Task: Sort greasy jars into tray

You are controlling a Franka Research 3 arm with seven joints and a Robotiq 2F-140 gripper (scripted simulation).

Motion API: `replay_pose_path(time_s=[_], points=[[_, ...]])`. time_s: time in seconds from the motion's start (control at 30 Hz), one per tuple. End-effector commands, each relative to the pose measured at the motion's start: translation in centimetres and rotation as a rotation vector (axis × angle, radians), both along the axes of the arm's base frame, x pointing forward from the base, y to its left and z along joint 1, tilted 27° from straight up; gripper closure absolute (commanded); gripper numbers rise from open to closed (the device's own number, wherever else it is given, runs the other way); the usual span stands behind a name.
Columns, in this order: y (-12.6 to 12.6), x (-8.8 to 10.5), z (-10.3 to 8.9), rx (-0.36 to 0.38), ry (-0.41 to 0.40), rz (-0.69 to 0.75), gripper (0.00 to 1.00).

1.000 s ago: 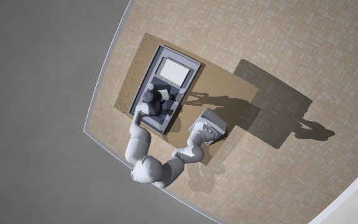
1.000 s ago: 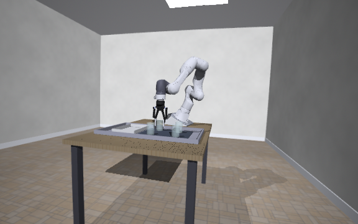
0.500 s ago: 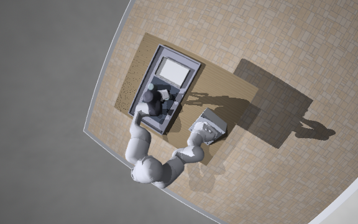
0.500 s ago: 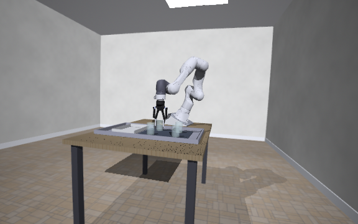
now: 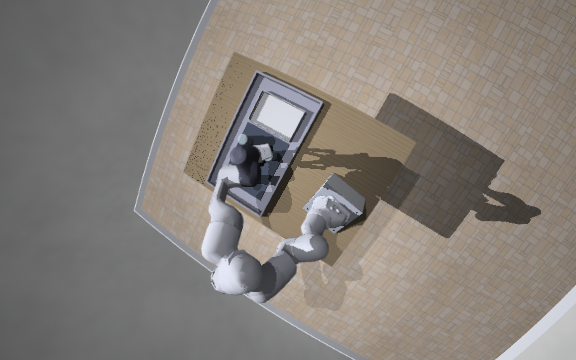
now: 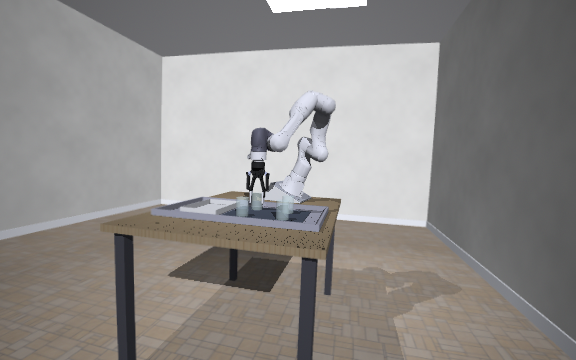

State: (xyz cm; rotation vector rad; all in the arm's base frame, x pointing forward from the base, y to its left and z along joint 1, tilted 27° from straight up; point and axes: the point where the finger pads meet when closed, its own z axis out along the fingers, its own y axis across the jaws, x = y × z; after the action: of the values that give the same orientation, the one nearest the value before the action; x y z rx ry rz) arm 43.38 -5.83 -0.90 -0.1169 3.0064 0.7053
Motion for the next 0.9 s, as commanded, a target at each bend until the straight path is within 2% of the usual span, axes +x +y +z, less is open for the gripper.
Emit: replay_pose_path(time_s=[0.0,0.87], points=[[0.03,0.04,-0.08,0.000,-0.003,0.001,0.58],[0.03,0.04,-0.08,0.000,-0.003,0.001,0.61]])
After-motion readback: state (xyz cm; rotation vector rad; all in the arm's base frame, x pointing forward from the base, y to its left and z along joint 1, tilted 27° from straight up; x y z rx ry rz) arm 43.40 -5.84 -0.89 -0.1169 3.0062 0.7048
